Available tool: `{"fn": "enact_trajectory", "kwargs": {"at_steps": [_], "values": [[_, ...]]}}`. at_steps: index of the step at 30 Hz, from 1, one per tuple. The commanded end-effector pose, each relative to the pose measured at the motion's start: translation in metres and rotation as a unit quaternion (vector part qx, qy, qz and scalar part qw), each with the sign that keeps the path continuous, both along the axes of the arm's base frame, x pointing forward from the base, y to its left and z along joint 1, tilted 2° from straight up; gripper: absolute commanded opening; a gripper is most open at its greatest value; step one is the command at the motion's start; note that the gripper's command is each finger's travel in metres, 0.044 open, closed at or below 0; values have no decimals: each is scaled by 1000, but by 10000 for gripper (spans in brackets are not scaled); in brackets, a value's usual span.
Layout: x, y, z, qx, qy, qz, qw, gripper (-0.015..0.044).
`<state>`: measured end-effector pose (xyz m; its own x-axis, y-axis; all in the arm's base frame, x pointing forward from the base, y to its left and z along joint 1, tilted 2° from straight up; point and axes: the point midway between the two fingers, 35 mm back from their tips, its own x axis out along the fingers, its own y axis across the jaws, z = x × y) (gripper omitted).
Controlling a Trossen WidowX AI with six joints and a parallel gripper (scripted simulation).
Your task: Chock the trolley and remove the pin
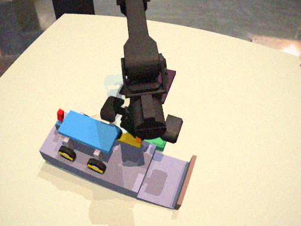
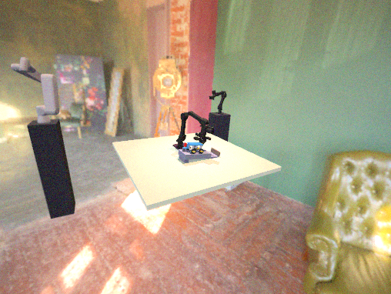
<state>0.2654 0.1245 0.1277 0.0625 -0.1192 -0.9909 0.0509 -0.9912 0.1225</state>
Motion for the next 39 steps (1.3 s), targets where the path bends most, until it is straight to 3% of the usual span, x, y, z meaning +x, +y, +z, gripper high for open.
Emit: {"fn": "enact_trajectory", "kwargs": {"at_steps": [1, 10, 18, 39], "values": [[0, -5, 1, -2, -2, 1, 1000, 0], [0, 0, 0, 0, 0, 1, 1000, 0], [0, 0, 0, 0, 0, 1, 1000, 190], [-4, 7, 56, -2, -2, 1, 1000, 190]]}}
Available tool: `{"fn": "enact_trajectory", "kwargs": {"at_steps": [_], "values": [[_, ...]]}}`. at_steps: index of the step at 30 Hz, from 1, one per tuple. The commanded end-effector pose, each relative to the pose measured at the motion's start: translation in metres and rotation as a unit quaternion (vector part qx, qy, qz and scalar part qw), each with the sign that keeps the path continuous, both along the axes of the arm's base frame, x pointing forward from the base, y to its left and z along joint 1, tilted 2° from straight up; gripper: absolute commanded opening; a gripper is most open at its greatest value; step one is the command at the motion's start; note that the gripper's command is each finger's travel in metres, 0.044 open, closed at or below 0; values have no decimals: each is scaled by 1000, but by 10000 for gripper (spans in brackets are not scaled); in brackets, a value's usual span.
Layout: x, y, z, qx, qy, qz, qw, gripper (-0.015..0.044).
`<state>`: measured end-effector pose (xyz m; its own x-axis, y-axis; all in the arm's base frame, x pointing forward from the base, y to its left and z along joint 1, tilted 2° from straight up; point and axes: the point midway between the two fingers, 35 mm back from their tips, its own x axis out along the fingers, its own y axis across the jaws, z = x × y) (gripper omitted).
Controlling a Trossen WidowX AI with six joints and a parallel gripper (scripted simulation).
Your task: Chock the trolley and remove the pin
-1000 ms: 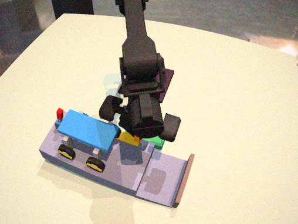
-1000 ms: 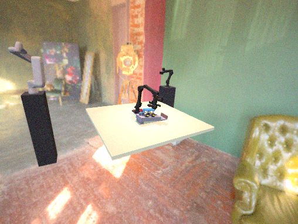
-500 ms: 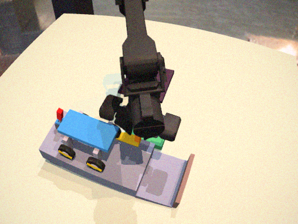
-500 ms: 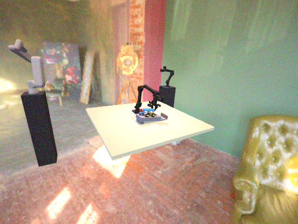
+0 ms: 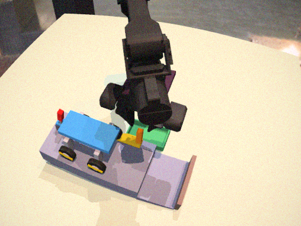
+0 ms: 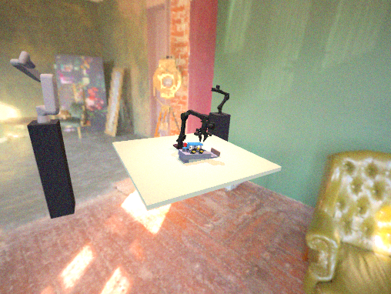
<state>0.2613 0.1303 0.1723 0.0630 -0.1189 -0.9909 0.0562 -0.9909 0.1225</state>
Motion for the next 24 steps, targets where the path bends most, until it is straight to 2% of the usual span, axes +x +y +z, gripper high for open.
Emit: {"fn": "enact_trajectory", "kwargs": {"at_steps": [1, 2, 6, 10, 17, 24], "values": [[0, 1, 13, -2, -2, -1, 1000, 190], [0, 1, 14, -2, -2, -1, 1000, 190], [0, 1, 5, 0, -1, 0, 1000, 295], [20, -10, 27, 5, -66, -38, 997, 190], [41, -63, 40, 0, -97, -267, 959, 190], [51, -122, 52, -9, -128, -489, 863, 190]]}}
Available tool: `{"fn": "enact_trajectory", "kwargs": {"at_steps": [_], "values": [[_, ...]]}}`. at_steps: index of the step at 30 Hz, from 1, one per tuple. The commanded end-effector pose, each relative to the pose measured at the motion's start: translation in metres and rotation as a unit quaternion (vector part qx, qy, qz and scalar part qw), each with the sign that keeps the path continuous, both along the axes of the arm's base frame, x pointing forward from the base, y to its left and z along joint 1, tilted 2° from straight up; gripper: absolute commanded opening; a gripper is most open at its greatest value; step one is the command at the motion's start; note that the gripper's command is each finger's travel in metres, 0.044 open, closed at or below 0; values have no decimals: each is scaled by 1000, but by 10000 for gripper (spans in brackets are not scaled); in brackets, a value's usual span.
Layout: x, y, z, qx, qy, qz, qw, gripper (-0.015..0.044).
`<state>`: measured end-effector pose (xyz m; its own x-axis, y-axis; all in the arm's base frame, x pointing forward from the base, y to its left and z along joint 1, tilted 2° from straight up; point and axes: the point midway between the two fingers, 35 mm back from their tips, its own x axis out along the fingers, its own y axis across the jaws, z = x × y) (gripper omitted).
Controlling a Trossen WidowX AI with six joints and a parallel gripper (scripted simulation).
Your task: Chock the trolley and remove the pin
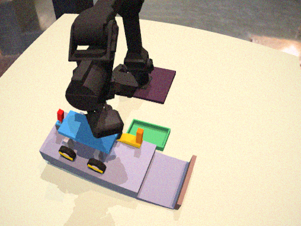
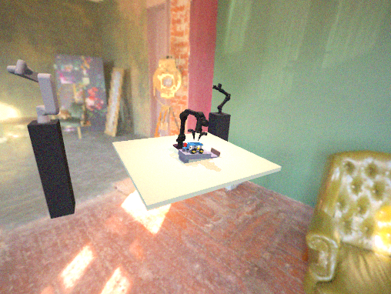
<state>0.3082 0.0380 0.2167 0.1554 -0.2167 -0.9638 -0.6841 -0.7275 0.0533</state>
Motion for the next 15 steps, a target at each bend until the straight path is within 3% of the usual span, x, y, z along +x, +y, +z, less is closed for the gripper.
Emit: {"fn": "enact_trajectory", "kwargs": {"at_steps": [1, 8, 15], "values": [[4, -38, 9, -1, -27, -153, 988, 190], [1, -93, 19, -3, -66, -362, 930, 190], [1, -94, 20, -3, -67, -367, 928, 190]]}}
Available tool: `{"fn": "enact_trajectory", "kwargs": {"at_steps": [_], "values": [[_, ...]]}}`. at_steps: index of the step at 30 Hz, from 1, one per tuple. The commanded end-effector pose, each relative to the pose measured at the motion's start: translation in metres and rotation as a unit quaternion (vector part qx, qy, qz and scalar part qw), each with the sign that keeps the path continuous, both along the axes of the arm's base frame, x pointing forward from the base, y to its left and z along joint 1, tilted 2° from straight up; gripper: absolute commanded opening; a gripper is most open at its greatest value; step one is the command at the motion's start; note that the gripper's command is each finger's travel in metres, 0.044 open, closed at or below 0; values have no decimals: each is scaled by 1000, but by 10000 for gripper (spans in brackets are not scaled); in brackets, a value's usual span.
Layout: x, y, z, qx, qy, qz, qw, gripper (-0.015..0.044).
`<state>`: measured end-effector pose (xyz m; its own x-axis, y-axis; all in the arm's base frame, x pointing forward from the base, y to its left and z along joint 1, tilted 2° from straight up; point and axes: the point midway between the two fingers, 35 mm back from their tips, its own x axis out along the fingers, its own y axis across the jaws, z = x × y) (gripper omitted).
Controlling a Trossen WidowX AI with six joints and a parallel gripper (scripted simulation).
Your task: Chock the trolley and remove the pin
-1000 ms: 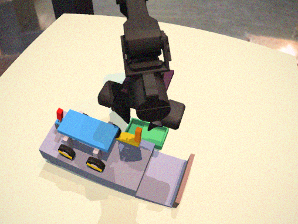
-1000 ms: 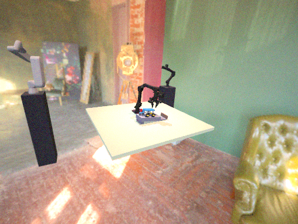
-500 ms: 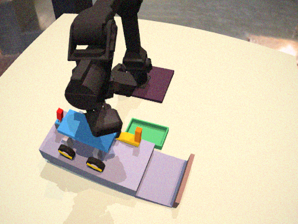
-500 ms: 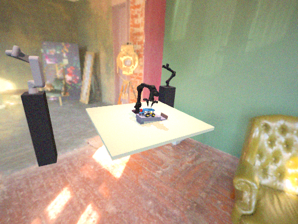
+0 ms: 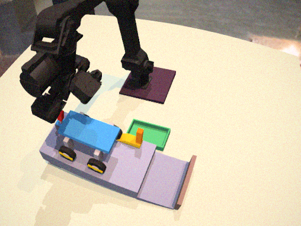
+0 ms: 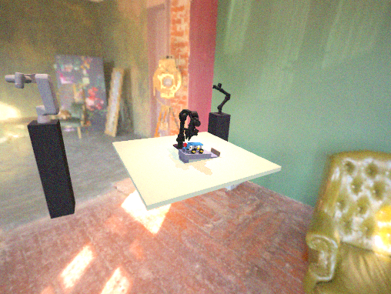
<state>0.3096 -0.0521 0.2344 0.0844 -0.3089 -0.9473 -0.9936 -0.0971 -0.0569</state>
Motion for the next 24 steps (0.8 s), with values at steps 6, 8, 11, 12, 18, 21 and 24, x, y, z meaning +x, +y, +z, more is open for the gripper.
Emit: {"fn": "enact_trajectory", "kwargs": {"at_steps": [6, 8, 11, 12, 18, 21, 24], "values": [[0, -5, -1, -3, -4, -17, 1000, 190], [0, -6, -5, -3, -4, -17, 1000, 190], [1, -7, -9, -3, -4, -17, 1000, 190], [1, -8, -10, -3, -4, -17, 1000, 190], [2, -11, -19, -3, -4, -17, 1000, 190], [2, -12, -23, -3, -4, -17, 1000, 190], [2, -13, -26, -3, -4, -17, 1000, 190]]}}
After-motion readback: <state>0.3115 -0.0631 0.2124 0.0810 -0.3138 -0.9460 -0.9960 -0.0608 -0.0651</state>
